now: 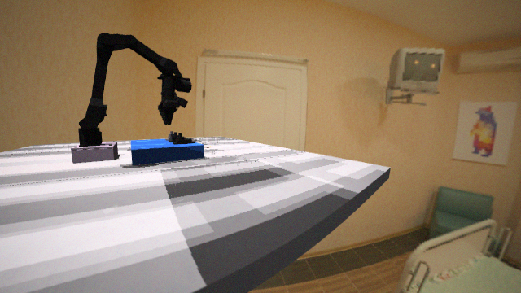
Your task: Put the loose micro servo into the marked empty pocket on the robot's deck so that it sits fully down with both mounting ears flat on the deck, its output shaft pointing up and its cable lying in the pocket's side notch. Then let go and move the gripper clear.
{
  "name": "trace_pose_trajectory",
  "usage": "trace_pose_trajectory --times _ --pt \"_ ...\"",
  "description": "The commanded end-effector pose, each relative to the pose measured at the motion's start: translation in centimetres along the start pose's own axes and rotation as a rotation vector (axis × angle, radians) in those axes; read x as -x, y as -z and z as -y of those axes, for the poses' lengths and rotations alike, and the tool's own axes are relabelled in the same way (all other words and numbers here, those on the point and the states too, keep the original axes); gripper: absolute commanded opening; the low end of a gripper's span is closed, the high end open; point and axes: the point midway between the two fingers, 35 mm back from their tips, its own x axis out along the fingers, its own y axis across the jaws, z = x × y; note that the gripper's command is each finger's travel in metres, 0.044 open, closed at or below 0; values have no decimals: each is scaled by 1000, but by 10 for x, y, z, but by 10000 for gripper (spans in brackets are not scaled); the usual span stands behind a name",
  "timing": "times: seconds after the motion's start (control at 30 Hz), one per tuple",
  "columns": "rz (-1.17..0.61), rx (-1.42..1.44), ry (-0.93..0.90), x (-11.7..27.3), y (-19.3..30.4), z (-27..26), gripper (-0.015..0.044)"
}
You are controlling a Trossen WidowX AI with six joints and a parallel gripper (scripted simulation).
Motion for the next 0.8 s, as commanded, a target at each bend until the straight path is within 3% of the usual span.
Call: trace_pose_trajectory --times 0.0,0.33,0.57,0.77 --pt "4 -2 -1 29 47 0 440" --pt "1 -2 -1 39 64 1 440" --pt "8 2 -3 83 64 2 440" --pt "9 2 -3 85 64 2 440"
